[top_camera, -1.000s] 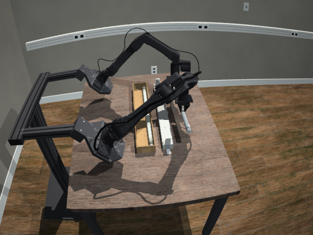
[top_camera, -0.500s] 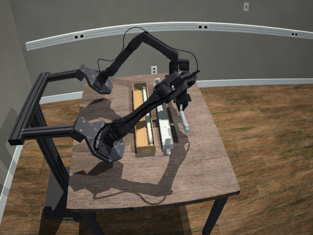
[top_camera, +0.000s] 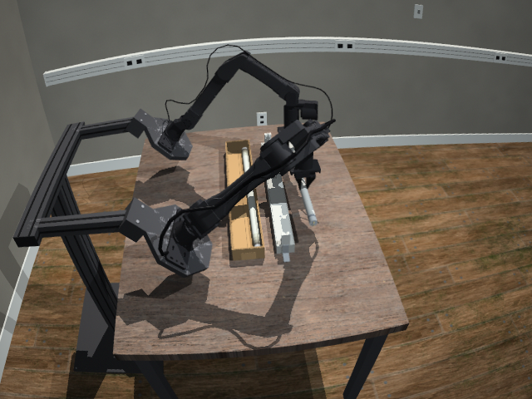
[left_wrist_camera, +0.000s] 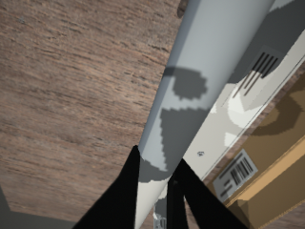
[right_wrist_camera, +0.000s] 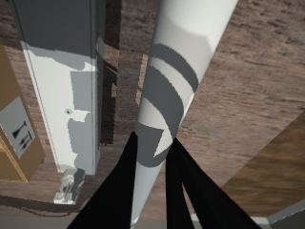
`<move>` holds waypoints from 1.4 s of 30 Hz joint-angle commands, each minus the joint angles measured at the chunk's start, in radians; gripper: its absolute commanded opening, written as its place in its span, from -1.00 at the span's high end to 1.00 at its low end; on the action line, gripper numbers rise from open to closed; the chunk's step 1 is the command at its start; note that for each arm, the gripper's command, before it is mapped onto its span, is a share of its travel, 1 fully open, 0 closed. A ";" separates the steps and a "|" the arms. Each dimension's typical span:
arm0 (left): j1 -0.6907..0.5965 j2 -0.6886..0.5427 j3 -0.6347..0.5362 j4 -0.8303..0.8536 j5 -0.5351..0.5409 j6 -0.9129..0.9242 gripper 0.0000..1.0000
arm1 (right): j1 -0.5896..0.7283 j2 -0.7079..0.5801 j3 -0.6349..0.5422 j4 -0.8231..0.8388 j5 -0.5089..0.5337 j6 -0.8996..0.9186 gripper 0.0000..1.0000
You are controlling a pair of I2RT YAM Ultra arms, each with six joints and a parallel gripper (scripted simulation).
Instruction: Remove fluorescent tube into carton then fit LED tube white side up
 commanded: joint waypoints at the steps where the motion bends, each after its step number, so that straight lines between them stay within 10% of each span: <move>1: -0.019 -0.047 -0.029 0.015 0.006 -0.009 0.78 | 0.040 -0.041 -0.033 0.025 0.003 0.018 0.78; 42: -0.074 -0.228 -0.331 0.130 -0.045 -0.027 0.78 | 0.132 -0.140 -0.314 0.135 0.043 0.165 0.78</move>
